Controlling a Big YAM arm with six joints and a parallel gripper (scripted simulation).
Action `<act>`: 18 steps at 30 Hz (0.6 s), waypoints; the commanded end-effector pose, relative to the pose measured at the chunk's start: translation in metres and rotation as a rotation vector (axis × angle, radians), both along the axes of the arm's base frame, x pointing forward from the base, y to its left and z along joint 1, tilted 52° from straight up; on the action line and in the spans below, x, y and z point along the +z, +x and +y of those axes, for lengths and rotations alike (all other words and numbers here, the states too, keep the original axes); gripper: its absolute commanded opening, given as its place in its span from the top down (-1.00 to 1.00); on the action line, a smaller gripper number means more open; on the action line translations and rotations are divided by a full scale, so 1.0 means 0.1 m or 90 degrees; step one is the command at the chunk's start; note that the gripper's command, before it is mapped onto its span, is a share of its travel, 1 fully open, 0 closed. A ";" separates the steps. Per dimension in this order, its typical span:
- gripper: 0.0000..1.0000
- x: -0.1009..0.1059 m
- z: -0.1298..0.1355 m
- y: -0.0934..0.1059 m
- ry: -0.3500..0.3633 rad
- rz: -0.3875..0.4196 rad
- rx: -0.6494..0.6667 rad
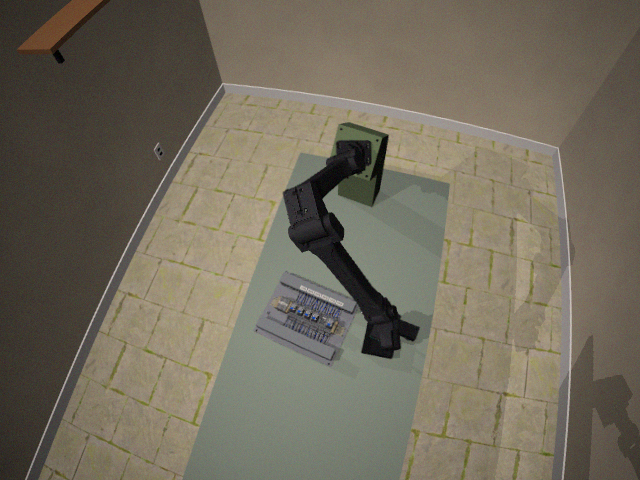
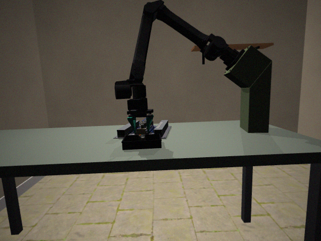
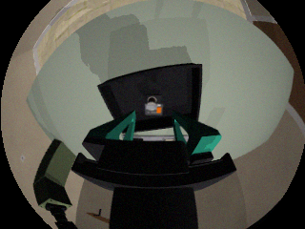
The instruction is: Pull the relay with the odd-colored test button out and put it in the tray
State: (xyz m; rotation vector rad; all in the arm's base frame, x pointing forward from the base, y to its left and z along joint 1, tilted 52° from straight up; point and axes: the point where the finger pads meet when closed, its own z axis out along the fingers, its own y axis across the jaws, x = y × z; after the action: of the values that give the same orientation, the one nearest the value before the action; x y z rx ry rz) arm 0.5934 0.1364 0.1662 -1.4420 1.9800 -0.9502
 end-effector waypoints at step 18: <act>-0.17 0.20 0.16 -0.07 0.010 -0.016 0.014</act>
State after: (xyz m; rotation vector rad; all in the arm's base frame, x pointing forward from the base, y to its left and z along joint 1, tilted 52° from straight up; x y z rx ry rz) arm 0.5924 0.1363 0.1660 -1.4431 1.9813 -0.9505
